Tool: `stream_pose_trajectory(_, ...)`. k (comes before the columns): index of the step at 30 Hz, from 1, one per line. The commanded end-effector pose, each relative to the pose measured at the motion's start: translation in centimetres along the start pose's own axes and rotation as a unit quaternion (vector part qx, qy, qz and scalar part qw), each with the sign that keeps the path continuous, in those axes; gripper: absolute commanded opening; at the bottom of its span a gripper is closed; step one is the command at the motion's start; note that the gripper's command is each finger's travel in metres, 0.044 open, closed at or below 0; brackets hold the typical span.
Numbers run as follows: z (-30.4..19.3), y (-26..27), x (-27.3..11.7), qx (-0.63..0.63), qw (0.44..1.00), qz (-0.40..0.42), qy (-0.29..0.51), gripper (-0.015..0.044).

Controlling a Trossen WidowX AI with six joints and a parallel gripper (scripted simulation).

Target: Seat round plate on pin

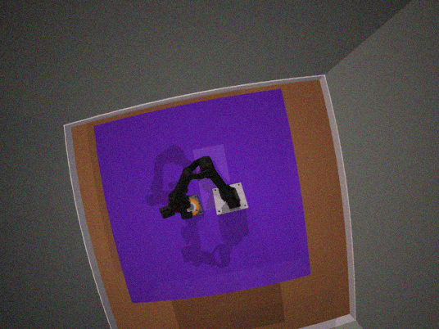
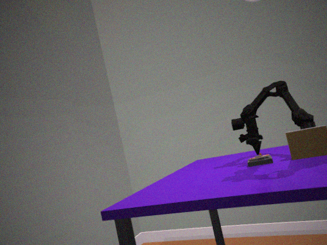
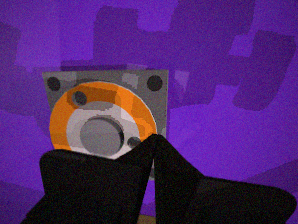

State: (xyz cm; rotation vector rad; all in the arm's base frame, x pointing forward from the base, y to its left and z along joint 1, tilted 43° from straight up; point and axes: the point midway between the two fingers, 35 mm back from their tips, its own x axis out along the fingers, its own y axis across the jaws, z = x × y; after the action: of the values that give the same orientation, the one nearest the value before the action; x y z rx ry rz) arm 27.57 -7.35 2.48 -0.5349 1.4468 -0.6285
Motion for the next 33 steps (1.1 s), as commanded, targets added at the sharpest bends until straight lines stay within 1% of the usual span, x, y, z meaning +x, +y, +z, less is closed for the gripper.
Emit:
stream_pose_trajectory(1, -0.8, 0.0, 0.1, -0.004, 1.0, 0.0, 0.004, 0.0)
stream_pose_trajectory(33, -4.4, 0.9, -0.2, -0.005, 1.0, 0.001, 0.005, 0.0)
